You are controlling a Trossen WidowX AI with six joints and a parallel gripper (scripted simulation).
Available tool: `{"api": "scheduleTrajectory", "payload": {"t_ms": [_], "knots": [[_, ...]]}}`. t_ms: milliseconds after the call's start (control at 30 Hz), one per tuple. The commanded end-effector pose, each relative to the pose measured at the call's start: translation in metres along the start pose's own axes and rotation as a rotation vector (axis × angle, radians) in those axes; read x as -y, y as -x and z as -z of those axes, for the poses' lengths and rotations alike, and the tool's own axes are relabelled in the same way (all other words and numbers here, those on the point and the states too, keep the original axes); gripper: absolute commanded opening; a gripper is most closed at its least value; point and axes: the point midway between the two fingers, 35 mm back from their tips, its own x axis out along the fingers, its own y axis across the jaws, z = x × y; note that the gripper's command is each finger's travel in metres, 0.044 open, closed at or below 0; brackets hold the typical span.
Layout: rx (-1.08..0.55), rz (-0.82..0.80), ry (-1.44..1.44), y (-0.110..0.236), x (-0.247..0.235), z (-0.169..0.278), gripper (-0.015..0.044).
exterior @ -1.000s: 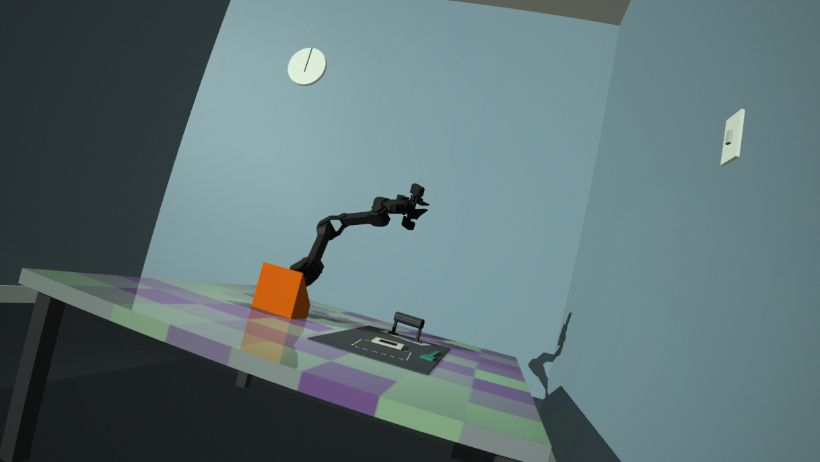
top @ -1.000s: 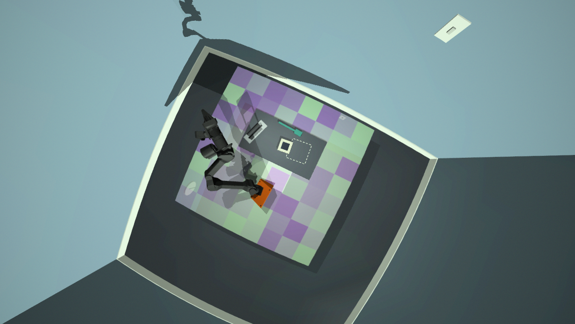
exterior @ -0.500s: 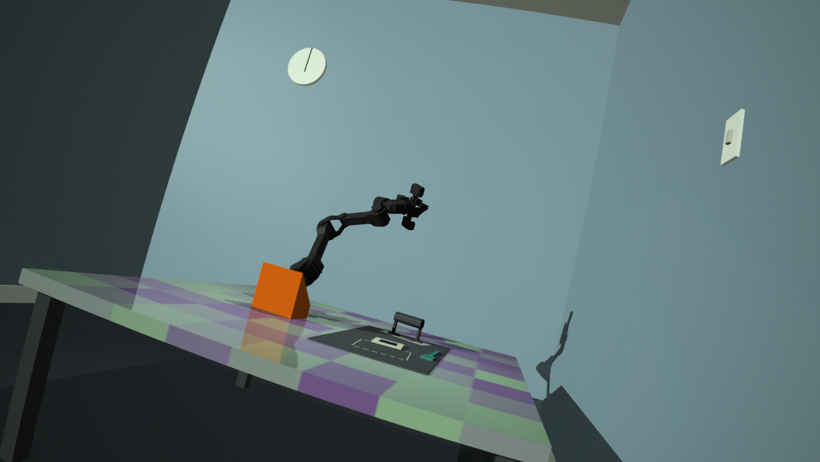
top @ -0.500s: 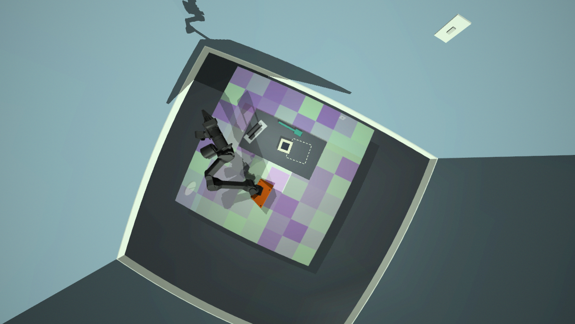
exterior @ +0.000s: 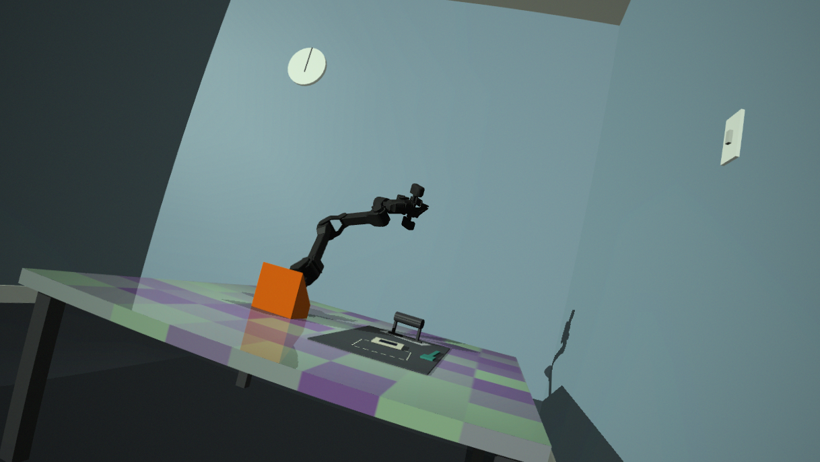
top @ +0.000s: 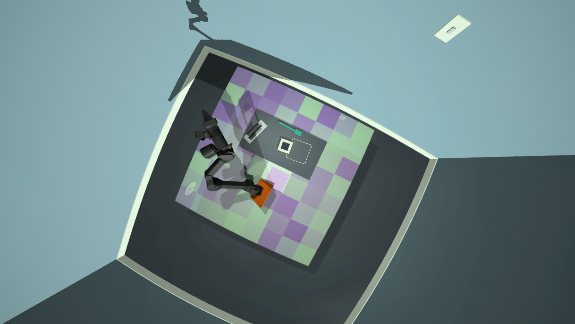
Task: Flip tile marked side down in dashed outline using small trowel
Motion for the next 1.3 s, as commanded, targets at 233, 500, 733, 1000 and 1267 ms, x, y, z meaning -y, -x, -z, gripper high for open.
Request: {"api": "scheduleTrajectory", "payload": {"t_ms": [233,500,733,1000,1267], "knots": [[-0.1,0.004,-0.114,-0.009,0.001,0.032,0.027],[-0.278,0.007,-0.319,-0.019,-0.008,0.088,0.027],[-0.438,0.005,-0.494,-0.022,-0.027,0.135,0.027],[-0.639,-0.023,-0.67,-0.019,-0.062,0.187,0.027],[-0.846,-0.034,-0.845,-0.006,-0.095,0.227,0.027]]}}
